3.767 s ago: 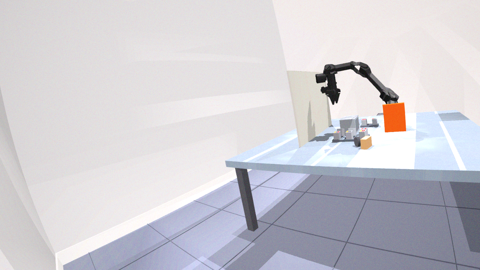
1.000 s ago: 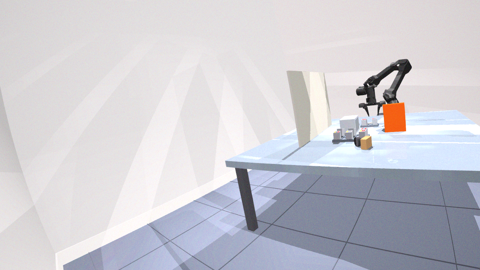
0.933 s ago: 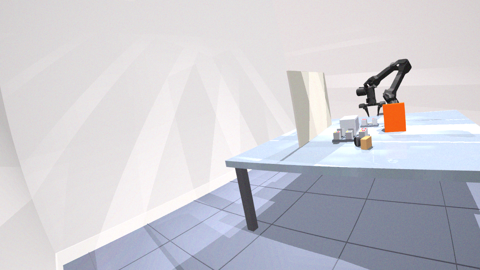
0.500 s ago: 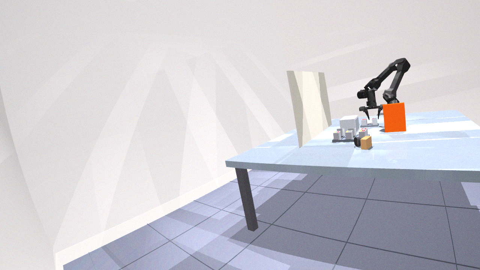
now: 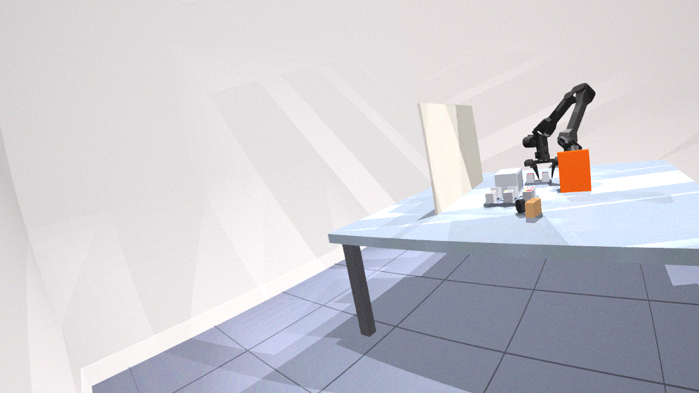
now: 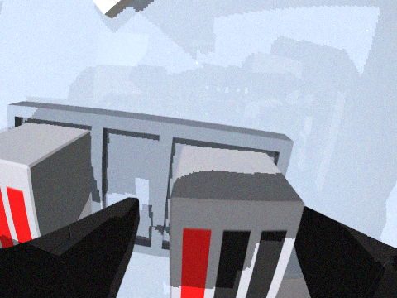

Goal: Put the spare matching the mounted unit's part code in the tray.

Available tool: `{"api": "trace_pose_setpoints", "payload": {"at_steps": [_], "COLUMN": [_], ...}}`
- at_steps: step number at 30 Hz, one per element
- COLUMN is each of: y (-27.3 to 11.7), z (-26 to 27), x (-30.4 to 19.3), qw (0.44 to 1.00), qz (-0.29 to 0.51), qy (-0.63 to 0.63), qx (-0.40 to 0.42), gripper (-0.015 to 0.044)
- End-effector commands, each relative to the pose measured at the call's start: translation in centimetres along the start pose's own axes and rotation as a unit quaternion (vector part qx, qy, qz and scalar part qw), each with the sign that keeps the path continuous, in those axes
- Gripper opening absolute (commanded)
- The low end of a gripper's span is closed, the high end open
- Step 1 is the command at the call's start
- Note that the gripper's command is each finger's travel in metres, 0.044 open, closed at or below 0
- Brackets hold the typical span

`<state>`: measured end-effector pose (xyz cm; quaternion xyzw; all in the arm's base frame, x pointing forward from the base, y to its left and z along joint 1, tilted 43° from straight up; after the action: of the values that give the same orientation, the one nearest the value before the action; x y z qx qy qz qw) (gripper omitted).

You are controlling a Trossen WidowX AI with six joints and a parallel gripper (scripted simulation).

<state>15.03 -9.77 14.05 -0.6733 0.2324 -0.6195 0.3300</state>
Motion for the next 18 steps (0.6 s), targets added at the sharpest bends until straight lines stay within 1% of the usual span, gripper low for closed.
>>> {"api": "trace_pose_setpoints", "payload": {"at_steps": [1,6,12,18], "y": [0.5,0.5,0.39,0.39], "z": [-0.12,-0.12,-0.11,-0.11], "x": [-0.05,-0.05,-0.02,-0.02], "qw": [1.0,1.0,1.0,1.0], "qz": [0.0,0.0,-0.001,-0.001], "qy": [-0.003,-0.003,-0.001,-0.001], "qx": [0.0,0.0,-0.001,-0.001], "gripper": [0.03,0.03,0.0143,0.0103]}}
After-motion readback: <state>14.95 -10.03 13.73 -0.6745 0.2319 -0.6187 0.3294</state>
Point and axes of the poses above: the point midway between the two fingers, 35 mm back from their tips, its own y axis out along the fingers, its own z axis across the jaws, x = y × z, the point moved 9 cm from there along -y, back along the fingers, and after that the axes turned 1 degree about -y, right-handed, at the moved point
